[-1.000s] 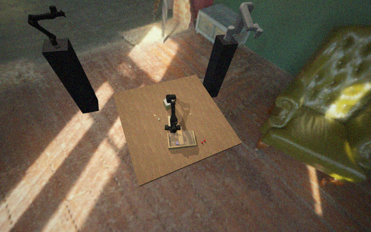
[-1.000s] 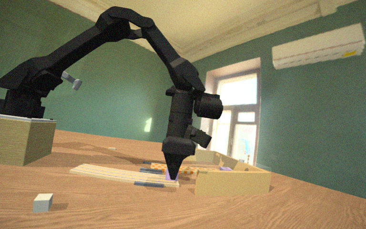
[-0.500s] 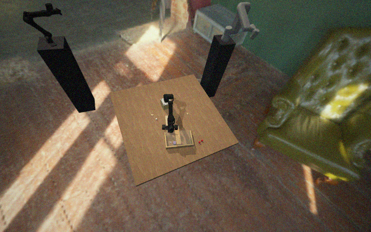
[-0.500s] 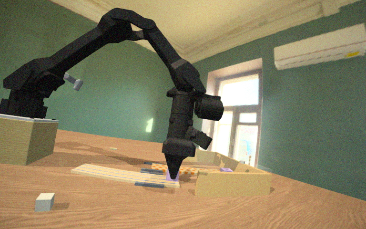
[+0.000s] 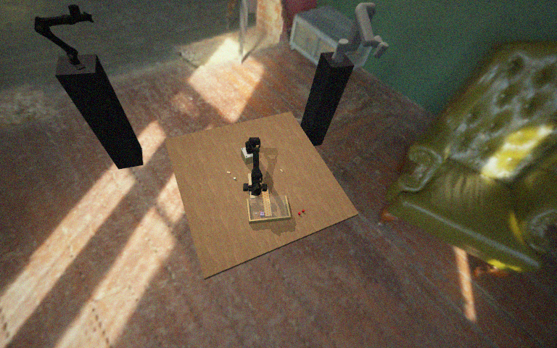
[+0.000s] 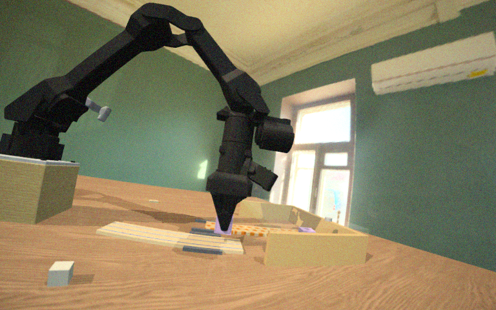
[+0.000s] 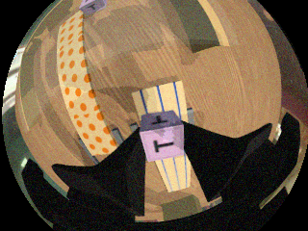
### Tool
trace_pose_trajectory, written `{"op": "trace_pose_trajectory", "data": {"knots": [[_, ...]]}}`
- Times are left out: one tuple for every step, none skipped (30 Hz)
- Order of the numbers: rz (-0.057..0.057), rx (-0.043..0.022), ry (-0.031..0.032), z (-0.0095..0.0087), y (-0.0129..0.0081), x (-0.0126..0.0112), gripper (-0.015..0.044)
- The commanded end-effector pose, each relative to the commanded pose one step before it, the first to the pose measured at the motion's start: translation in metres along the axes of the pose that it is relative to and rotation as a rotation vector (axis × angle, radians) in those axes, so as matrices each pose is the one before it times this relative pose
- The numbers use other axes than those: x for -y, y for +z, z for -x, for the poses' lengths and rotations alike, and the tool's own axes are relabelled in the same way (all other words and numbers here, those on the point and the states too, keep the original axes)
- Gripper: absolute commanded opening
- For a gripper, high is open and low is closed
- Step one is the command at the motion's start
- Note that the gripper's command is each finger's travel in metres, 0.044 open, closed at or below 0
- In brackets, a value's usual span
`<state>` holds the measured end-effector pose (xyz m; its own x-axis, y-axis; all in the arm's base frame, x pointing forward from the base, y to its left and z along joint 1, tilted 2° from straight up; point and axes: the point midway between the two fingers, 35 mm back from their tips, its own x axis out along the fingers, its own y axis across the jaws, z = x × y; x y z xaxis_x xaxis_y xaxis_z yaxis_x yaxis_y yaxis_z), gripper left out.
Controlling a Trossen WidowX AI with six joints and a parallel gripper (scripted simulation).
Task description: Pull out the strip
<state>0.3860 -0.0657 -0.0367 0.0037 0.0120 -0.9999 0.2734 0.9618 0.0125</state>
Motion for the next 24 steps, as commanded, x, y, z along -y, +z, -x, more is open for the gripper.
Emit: {"op": "trace_pose_trajectory", "data": {"knots": [[-0.0035,-0.00602,-0.00231,0.01091,-0.01719,0.00201,0.0],[-0.0003,-0.00063,-0.00024,0.00244,-0.00388,0.00043,0.0],[-0.0003,-0.00064,-0.00025,0.00237,-0.00392,0.00043,0.0],[-0.0003,-0.00064,-0.00025,0.0023,-0.00396,0.00044,0.0],[-0.0003,-0.00064,-0.00025,0.00223,-0.004,0.00045,0.0],[-0.0003,-0.00053,-0.0002,0.00178,-0.00332,0.00037,0.0],[-0.0002,-0.00032,-0.00012,0.00105,-0.002,0.00023,0.0],[-0.0001,-0.00011,-0.00004,0.00034,-0.00067,0.00008,0.0],[0.0,0.0,0.0,0.0,0.0,0.0,0.0],[0.0,0.0,0.0,0.0,0.0,0.0,0.0],[0.0,-0.00005,-0.00001,0.00002,-0.00058,0.00007,0.0],[0.0,-0.00014,-0.00002,0.00005,-0.00175,0.0002,0.0],[0.0,-0.00023,-0.00003,0.00007,-0.00294,0.00033,0.0],[0.0,-0.00028,-0.00003,0.00006,-0.00358,0.00041,0.0],[0.0,-0.00028,-0.00003,0.00003,-0.0036,0.00041,0.0],[0.0,-0.00029,-0.00003,0.0,-0.00362,0.00041,0.0],[0.0,-0.00029,-0.00003,-0.00003,-0.00364,0.00041,0.0],[0.0,-0.00029,-0.00003,-0.00006,-0.00366,0.00041,0.0],[0.0,-0.00029,-0.00003,-0.00008,-0.00368,0.00042,0.0],[0.0,-0.00029,-0.00003,-0.00011,-0.0037,0.00042,0.0],[0.0,-0.00029,-0.00003,-0.00014,-0.00372,0.00042,0.0],[0.0,-0.0003,-0.00003,-0.00017,-0.00374,0.00042,0.0],[0.0,-0.0003,-0.00003,-0.0002,-0.00376,0.00043,0.0],[0.0,-0.00025,-0.00003,-0.00019,-0.00312,0.00035,0.0]]}}
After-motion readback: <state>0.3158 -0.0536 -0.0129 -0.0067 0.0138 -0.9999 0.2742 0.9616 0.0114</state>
